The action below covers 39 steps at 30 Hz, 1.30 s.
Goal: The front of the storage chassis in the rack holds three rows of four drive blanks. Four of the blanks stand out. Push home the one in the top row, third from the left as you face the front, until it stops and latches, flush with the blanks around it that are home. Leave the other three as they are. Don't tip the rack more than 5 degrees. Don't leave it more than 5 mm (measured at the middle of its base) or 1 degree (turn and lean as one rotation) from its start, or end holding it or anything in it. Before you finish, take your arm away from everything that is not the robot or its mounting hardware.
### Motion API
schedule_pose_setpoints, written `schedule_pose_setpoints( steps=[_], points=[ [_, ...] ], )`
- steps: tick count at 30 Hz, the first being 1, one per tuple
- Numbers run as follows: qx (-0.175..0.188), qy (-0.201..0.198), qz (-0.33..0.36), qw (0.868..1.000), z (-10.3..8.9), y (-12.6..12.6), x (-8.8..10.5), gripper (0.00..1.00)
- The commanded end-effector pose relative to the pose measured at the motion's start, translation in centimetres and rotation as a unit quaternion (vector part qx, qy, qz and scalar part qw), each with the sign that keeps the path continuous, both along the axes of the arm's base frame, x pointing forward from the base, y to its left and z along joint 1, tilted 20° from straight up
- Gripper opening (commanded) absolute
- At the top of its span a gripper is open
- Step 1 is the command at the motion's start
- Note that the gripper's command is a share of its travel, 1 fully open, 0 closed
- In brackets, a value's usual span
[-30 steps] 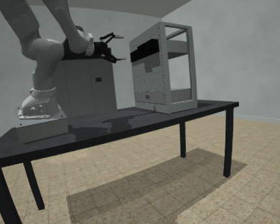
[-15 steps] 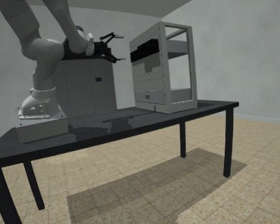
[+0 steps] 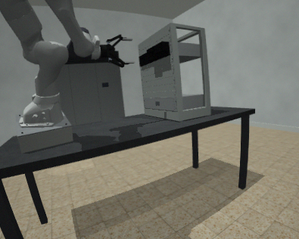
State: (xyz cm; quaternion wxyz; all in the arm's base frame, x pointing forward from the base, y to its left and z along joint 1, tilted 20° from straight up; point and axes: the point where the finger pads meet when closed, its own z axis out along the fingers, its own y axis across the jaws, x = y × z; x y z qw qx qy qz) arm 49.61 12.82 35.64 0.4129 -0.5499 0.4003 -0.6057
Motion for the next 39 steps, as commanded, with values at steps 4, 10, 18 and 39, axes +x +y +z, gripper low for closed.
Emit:
schedule_pose_setpoints(
  steps=[4, 10, 18, 39],
  points=[
    [0.002, -0.002, 0.001, 1.0, 0.1, 0.0, -0.1, 1.0],
    [0.002, -0.002, 0.001, 1.0, 0.1, 0.0, -0.1, 1.0],
    [0.002, -0.002, -0.001, 1.0, 0.1, 0.1, 0.1, 1.0],
    [0.001, -0.002, -0.003, 1.0, -0.3, 4.9, 8.0, 1.0]
  ],
)
